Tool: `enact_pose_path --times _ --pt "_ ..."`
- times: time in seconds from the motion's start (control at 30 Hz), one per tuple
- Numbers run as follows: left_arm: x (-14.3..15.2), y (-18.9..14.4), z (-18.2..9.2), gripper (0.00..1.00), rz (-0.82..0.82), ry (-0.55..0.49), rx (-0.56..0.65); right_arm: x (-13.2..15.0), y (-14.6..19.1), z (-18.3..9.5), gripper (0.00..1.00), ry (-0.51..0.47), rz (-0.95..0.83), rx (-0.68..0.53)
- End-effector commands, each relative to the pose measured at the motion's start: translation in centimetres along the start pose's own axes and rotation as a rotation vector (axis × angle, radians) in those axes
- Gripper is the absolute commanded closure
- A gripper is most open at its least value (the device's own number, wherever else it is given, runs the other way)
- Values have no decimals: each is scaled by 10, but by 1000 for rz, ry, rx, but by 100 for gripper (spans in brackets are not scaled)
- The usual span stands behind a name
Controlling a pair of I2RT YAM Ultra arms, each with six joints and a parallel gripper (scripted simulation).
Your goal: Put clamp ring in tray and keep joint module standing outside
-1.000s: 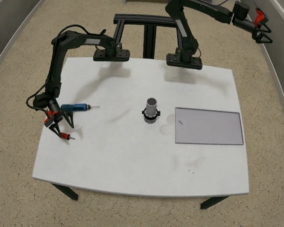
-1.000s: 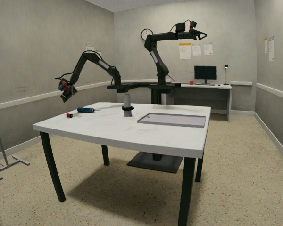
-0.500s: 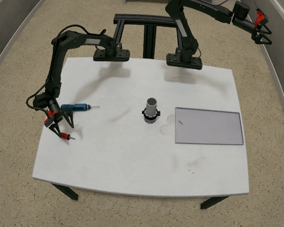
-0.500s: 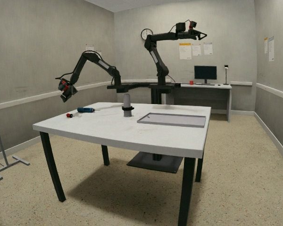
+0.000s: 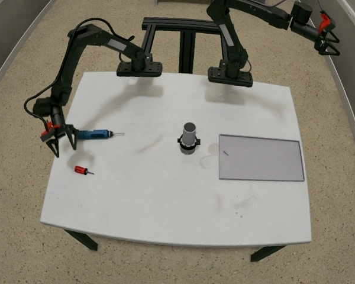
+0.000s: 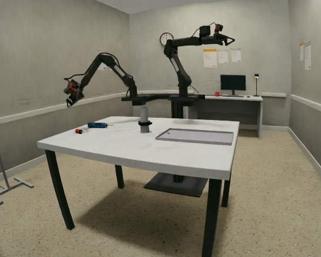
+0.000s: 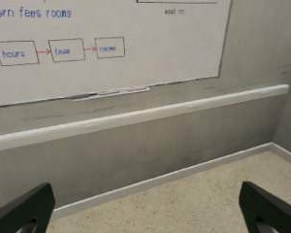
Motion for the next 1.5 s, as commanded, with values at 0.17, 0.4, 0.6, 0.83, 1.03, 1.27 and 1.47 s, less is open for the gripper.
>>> enact_pose_path --times 0.17,0.4,0.6,0.83,1.03,1.27,1.47 --pt "-18 -4 0 0 0 -37 11 -31 -11 -26 0 -7 -26 117" --pt "-18 -4 0 0 0 -37 11 -81 -40 -104 0 -70 -73 367" --pt "-18 -4 0 0 0 -37 11 -101 -50 -150 0 -79 -63 513" --pt "-18 -4 0 0 0 -37 11 -95 -47 -176 0 -79 -38 596" --pt "-18 -4 0 0 0 -37 11 -135 -47 -245 0 -147 -72 800" --pt "-18 -4 0 0 0 -37 11 -127 -53 -264 0 -126 -25 869" --pt "-18 -4 0 0 0 -37 11 -136 -29 -318 0 -181 -28 1034"
Point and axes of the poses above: on each arm, the point where the finger pads meet when closed, its own z axis out along the fingers, its own y axis across the jaws, x = y × z, the point moved 1 cm from there along -z, back along the fingers, and after that the axes turned 13 degrees about -z, right-handed, at the moved point
